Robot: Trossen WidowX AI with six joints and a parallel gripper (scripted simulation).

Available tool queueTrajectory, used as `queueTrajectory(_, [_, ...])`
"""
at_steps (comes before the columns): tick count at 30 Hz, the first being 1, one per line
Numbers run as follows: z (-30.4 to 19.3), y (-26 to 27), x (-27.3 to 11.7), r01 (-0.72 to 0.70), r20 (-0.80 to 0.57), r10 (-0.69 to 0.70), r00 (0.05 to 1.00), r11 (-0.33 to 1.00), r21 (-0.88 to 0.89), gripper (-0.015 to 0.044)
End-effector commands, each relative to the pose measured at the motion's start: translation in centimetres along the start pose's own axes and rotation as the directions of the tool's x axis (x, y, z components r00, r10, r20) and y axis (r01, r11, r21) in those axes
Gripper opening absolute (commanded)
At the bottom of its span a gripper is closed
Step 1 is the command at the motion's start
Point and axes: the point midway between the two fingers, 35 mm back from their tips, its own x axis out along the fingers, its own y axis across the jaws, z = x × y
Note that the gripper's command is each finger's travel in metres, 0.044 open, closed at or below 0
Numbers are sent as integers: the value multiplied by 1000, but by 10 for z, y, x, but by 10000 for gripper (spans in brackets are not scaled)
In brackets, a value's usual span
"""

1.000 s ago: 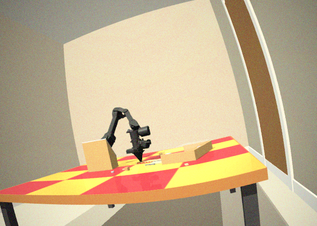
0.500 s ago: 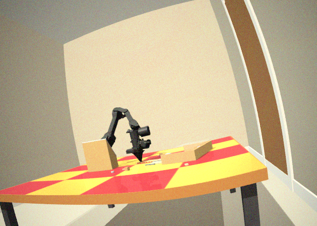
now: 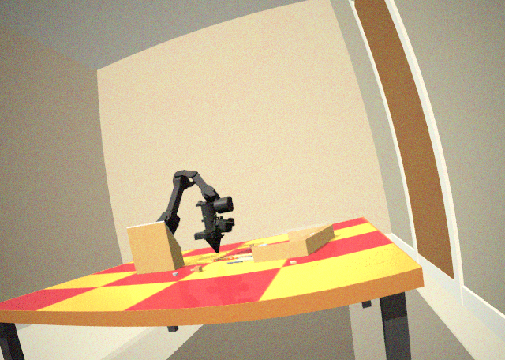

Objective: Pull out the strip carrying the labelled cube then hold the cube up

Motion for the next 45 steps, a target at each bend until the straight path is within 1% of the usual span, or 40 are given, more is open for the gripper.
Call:
queueTrajectory(1, [4,1,-20,4,0,-4,1000,1000,-9,0])
queueTrajectory(3, [4,1,-20,4,0,-4,1000,1000,-9,0])
queueTrajectory(8, [29,3,-18,4,1,-3,1000,992,-123,131])
queueTrajectory(20, [73,7,-24,4,3,-4,1000,992,-128,440])
queueTrajectory(45, [169,15,-39,5,8,-4,1000,991,-132,440])
